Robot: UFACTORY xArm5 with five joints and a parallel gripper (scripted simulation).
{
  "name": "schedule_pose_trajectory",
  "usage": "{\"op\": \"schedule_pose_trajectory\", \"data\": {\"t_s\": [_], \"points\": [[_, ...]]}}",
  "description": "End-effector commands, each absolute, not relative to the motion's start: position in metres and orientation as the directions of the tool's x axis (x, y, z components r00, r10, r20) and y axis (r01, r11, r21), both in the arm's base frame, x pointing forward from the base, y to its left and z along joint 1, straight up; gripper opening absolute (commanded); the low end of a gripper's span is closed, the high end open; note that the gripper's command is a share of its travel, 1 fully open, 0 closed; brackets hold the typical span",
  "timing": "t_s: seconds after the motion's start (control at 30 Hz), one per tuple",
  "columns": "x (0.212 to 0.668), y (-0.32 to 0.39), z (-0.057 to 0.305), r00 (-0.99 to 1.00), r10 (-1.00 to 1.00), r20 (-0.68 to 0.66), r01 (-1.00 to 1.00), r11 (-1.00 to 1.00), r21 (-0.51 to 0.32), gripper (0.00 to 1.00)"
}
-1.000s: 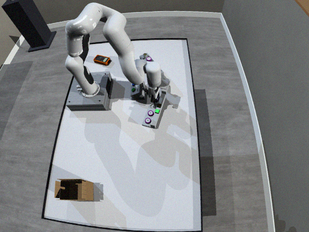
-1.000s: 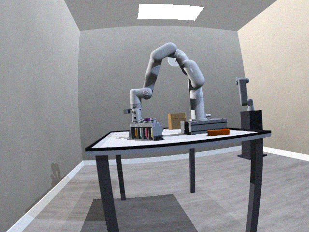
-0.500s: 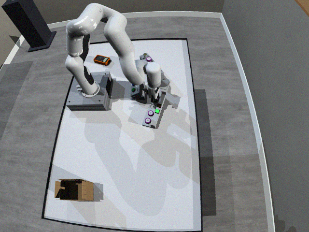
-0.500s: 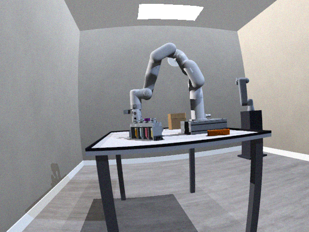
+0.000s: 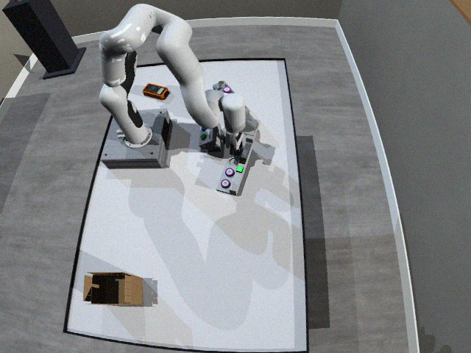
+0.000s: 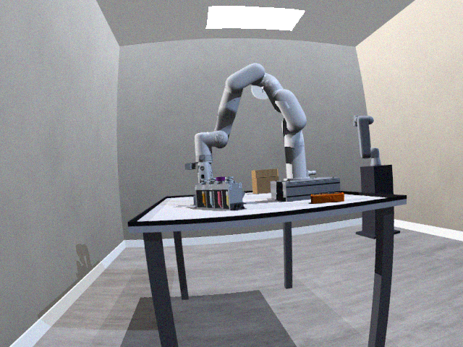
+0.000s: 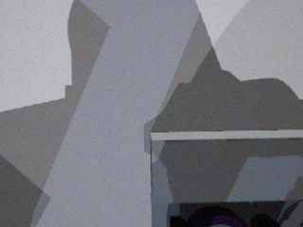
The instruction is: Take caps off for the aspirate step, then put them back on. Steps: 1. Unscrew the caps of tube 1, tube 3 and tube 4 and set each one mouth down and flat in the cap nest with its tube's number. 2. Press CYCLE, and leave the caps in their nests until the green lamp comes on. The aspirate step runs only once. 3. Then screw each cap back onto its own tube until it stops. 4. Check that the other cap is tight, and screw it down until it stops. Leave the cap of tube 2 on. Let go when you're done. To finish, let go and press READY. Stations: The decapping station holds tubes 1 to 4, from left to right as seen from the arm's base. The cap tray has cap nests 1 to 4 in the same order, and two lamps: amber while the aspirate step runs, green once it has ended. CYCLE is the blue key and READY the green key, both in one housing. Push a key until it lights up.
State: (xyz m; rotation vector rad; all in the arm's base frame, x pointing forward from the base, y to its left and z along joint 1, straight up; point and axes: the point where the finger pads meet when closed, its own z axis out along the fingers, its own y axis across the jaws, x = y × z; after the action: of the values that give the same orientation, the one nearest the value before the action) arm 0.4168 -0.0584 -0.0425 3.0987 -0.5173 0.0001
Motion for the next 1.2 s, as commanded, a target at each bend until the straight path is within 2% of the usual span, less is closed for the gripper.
{"op": "schedule_pose_trajectory", "data": {"t_s": [0.0, 0.8, 1.07, 1.17], "points": [[0.419, -0.059, -0.017, 0.946, -0.325, 0.005, -0.325, -0.946, -0.007, 0.0], [0.418, -0.059, 0.092, 0.946, -0.325, 0.005, -0.325, -0.946, -0.007, 0.0], [0.418, -0.059, 0.092, 0.946, -0.325, 0.005, -0.325, -0.946, -0.007, 0.0], [0.413, -0.035, 0.092, 0.842, -0.54, 0.003, -0.54, -0.842, -0.008, 0.0]]}}
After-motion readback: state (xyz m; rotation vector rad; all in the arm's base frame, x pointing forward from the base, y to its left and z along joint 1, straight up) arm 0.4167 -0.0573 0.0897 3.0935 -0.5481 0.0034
